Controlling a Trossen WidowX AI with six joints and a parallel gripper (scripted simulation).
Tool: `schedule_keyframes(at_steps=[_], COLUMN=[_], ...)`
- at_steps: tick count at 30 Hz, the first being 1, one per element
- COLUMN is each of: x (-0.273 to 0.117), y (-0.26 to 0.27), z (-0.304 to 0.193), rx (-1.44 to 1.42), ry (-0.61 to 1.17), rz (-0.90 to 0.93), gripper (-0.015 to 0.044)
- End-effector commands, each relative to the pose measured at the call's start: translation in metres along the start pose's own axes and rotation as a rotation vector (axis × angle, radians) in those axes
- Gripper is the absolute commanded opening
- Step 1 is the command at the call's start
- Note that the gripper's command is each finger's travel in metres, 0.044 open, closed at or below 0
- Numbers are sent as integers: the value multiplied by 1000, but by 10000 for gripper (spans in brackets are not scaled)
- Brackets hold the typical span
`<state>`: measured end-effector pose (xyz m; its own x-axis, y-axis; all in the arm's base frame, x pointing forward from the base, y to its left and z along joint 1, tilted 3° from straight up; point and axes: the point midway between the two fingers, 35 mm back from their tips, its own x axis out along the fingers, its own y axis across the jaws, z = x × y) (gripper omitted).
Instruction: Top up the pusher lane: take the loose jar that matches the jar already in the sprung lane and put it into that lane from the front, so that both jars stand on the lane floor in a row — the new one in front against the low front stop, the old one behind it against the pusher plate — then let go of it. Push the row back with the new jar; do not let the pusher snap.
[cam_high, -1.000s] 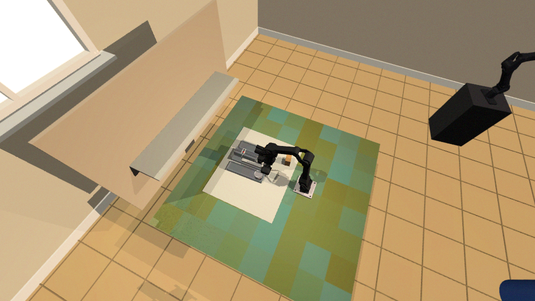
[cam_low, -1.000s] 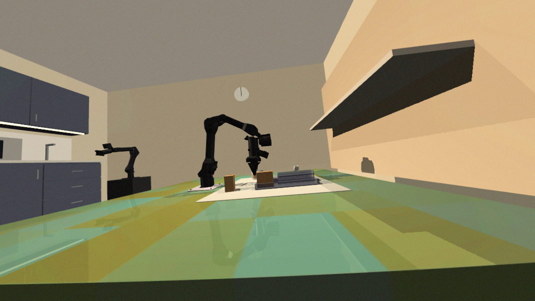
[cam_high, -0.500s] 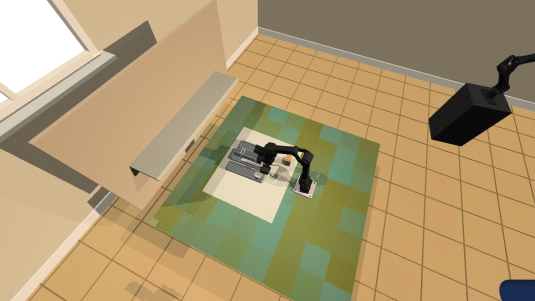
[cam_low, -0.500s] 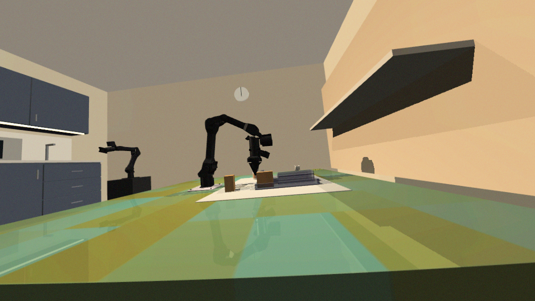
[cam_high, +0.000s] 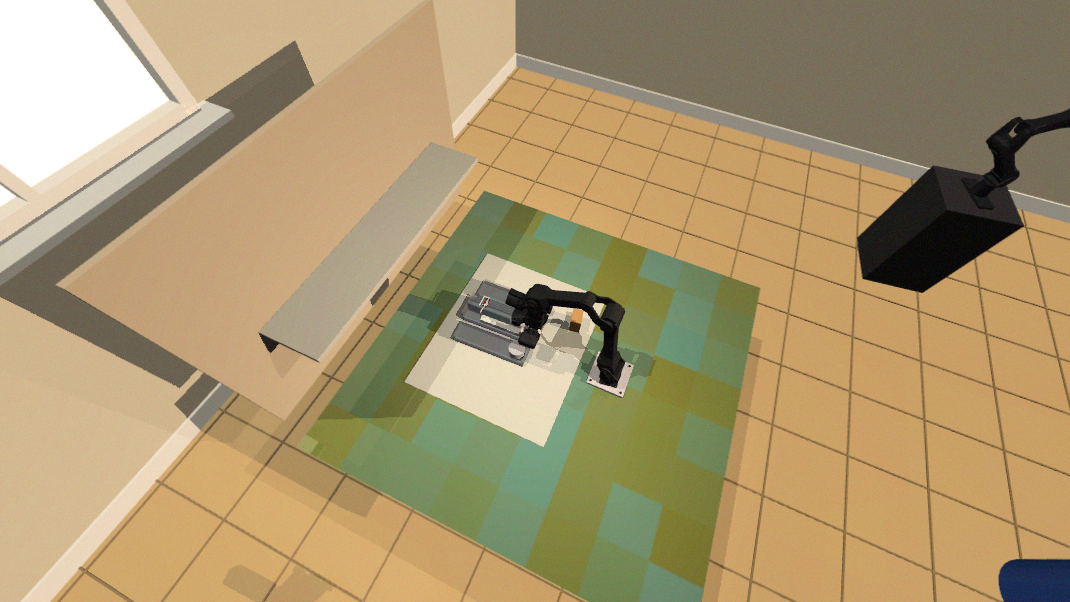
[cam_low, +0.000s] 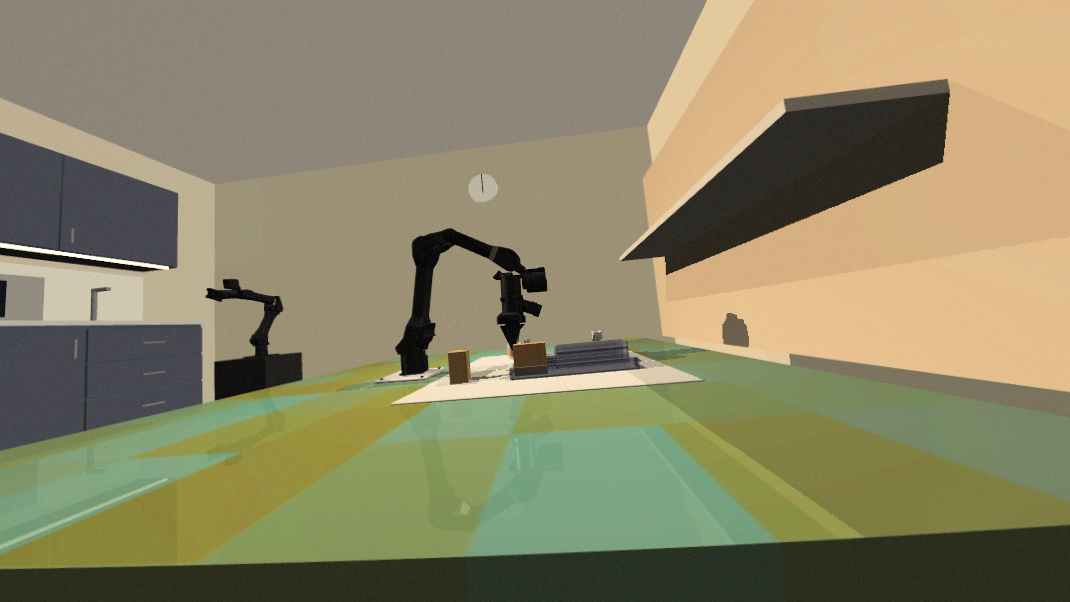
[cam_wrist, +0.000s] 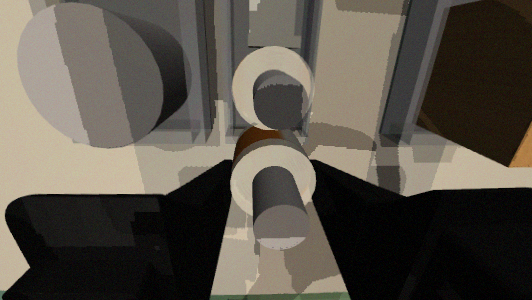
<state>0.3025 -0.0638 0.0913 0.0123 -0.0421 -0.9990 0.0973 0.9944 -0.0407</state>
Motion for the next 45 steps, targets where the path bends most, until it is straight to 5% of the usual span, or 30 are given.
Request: schedule_keyframes(at_steps=[1, 45], x=[-3, -7], y=[0, 0], z=[10, 28], rx=[0, 0], ry=[-26, -27], rz=[-4, -3], gripper=[0, 0])
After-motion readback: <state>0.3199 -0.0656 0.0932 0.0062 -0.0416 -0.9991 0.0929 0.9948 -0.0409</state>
